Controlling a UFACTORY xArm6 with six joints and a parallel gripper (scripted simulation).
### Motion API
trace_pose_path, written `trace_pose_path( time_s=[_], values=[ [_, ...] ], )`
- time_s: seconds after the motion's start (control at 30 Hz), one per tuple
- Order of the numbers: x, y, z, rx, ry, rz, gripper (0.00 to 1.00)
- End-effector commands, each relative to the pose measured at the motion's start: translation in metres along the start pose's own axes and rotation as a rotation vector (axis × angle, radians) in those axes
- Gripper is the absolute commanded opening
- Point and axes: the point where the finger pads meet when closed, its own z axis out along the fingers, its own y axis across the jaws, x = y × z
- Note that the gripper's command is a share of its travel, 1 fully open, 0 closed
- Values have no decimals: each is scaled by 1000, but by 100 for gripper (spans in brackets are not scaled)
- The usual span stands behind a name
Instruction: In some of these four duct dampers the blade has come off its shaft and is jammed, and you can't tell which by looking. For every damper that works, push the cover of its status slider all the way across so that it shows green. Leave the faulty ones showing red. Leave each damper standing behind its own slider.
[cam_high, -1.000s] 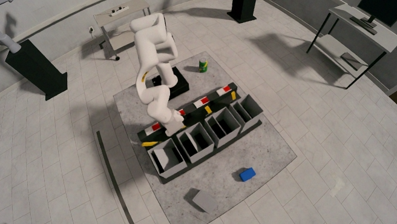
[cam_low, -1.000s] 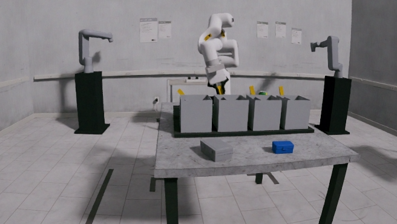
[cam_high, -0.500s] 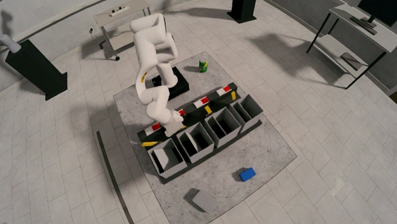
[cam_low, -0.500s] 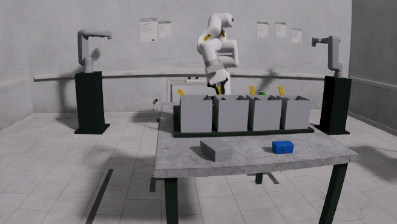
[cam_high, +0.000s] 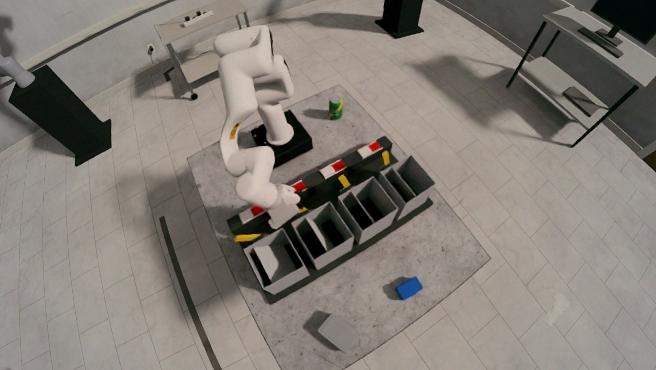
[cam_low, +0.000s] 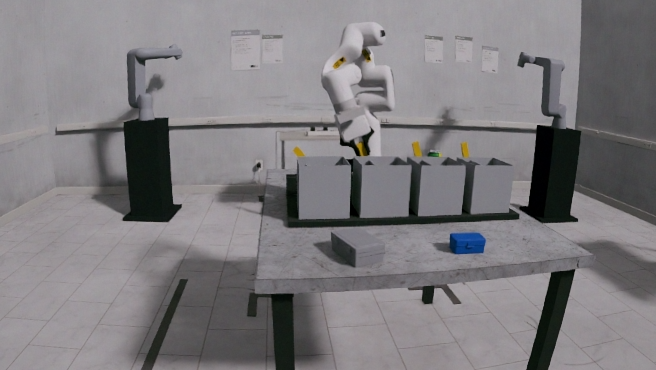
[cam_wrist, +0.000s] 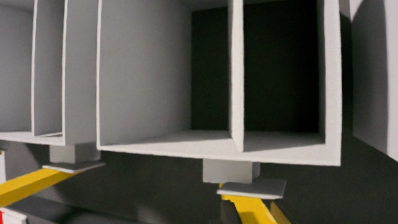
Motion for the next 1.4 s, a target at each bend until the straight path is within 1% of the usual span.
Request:
trace_pose_path(
  time_s=[0.0,0.5,0.57,0.87,1.07,1.37],
  values=[
    [1,2,-2,20,3,-2,19],
    [1,15,-1,149,3,-2,19],
    [1,15,-1,149,3,-2,19],
    [1,22,1,219,3,-2,19],
    [1,25,1,249,3,-2,19],
    [1,26,2,267,3,-2,19]
  ],
)
